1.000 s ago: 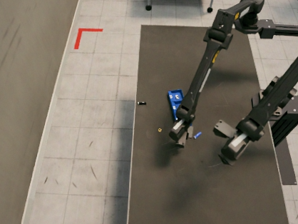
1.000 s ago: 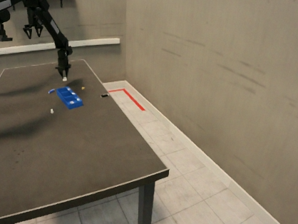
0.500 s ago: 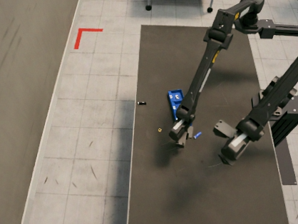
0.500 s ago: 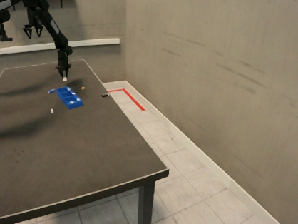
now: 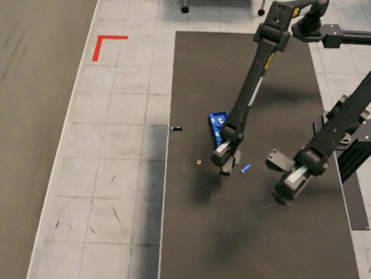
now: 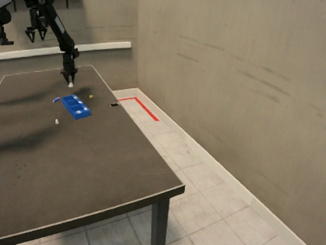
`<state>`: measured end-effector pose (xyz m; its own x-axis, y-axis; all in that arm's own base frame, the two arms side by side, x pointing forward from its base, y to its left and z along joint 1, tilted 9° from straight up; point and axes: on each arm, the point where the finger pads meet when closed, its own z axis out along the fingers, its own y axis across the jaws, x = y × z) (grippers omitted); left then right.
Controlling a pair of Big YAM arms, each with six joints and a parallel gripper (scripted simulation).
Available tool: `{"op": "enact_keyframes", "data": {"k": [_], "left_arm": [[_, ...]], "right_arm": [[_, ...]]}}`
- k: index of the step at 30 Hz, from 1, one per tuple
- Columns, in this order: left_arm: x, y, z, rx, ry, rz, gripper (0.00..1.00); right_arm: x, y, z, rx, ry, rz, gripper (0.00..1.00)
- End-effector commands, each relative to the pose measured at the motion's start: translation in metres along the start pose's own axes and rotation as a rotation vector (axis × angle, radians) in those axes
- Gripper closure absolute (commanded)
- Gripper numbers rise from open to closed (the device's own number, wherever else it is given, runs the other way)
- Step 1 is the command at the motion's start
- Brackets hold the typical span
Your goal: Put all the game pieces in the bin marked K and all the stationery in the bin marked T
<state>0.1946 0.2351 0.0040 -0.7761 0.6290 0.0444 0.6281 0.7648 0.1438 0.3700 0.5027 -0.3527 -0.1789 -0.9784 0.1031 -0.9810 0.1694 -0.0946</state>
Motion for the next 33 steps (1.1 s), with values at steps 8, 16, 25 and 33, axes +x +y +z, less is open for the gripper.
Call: {"op": "enact_keyframes", "data": {"k": [8,16,25,33], "left_arm": [[0.003,-0.003,-0.005,-0.003,0.001,0.000,0.00],[0.003,-0.003,-0.005,-0.003,0.001,0.000,0.00],[0.003,-0.003,-0.005,-0.003,0.001,0.000,0.00],[0.003,-0.003,-0.005,-0.003,0.001,0.000,0.00]], "right_arm": [[0.063,-0.024,-0.002,0.008,-0.011,0.008,0.80],[0.099,-0.029,-0.001,0.009,-0.009,0.008,0.80],[0.145,-0.035,0.000,0.007,-0.004,-0.217,0.80],[0.181,-0.040,0.001,0.006,0.000,-0.412,0.80]]}}
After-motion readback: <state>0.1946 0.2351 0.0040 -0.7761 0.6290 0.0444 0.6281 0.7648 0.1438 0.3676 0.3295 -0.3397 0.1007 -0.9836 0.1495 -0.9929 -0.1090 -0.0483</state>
